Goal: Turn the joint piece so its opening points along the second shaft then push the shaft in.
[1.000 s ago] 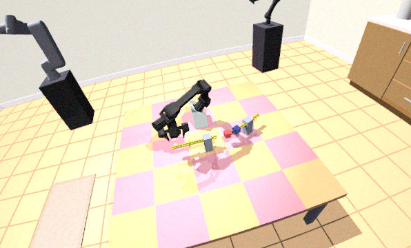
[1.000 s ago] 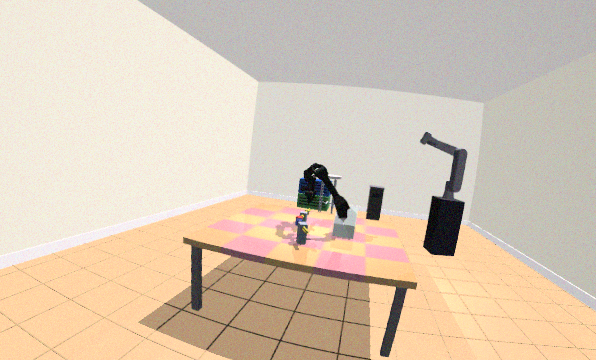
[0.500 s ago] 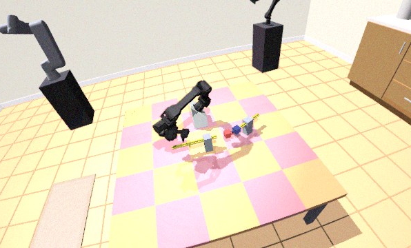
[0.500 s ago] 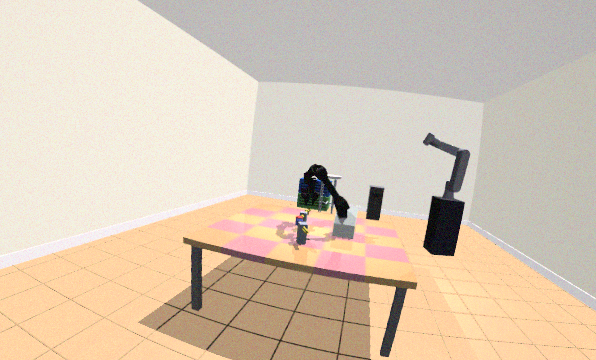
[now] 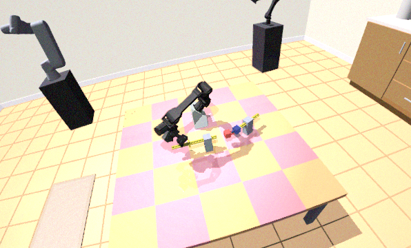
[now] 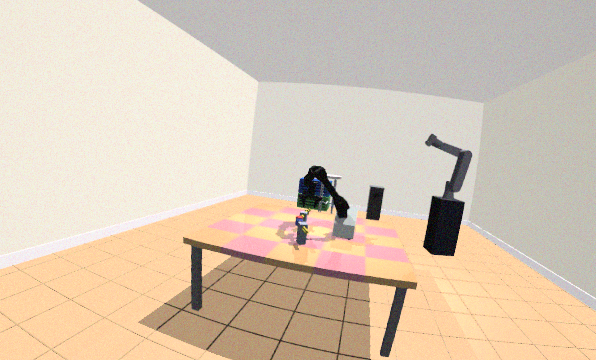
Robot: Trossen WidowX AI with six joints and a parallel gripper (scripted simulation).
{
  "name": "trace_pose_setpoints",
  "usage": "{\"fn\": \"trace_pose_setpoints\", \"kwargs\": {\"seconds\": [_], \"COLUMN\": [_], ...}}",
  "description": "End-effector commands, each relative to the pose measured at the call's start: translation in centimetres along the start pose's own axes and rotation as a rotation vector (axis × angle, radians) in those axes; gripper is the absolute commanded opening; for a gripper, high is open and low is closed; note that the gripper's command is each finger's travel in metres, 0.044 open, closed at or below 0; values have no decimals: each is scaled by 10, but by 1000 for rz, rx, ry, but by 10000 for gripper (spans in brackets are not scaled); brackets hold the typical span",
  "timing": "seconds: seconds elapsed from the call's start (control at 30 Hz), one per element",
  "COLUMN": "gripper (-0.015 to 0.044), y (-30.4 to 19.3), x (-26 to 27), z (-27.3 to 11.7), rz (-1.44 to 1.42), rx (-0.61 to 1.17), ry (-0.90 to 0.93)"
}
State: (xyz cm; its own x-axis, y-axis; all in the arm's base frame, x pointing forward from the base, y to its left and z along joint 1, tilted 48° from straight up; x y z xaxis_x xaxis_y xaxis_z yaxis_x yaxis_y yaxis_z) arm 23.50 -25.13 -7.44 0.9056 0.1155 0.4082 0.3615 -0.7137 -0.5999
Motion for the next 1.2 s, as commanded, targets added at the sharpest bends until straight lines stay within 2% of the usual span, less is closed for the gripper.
{"fn": "trace_pose_setpoints", "kwargs": {"seconds": [0.0, 0.5, 1.17], "gripper": [440, 440, 440], "y": [-1, -5, -5], "x": [-1, -5, -4], "z": [6, 27, 51], "rz": [130, 608, 624], "rx": [-2, -1, 1], "ry": [9, 34, 36]}}
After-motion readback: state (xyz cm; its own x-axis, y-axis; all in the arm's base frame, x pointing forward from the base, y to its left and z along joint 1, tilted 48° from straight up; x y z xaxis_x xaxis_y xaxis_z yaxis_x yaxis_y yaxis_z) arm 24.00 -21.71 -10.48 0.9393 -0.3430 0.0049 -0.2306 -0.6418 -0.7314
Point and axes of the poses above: the point midway between the two fingers, 35 mm back from their tips, its own z axis out along the fingers, its own x axis across the jaws, y = z × x, the point moved 8 cm from there along -z, back along the fingers, and after that the axes turned 7 degrees about z, right-handed, at the moved point
